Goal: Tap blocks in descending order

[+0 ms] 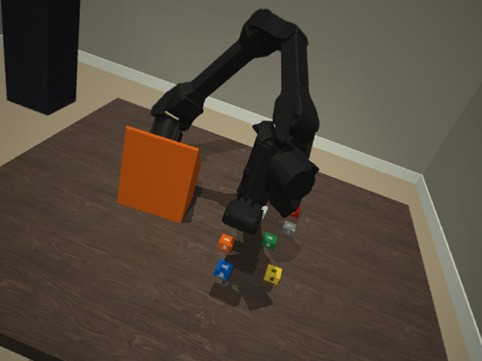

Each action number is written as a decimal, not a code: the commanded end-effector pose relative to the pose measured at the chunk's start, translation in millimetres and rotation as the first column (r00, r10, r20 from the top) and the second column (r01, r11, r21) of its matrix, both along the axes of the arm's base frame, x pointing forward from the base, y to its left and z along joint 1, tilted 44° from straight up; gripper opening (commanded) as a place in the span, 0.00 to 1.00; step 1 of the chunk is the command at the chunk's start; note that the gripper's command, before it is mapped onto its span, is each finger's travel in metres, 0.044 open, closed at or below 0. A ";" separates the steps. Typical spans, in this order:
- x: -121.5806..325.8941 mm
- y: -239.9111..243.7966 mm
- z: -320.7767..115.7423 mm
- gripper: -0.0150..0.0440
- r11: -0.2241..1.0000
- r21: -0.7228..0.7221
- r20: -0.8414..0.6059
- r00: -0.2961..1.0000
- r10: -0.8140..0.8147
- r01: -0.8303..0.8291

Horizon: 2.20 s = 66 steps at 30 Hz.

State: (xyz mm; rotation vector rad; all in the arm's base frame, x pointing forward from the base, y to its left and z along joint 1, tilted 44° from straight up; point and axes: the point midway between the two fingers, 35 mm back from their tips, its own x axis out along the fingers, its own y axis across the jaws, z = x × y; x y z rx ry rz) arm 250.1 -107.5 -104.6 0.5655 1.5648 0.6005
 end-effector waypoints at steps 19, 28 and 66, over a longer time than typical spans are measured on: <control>92.8 94.2 -35.7 0.29 1.000 0.008 0.022 1.000 0.013 -0.013; 92.7 96.9 -38.7 0.29 1.000 0.009 0.022 1.000 0.013 -0.013; 98.4 38.3 23.5 0.29 1.000 0.004 0.022 1.000 0.013 -0.013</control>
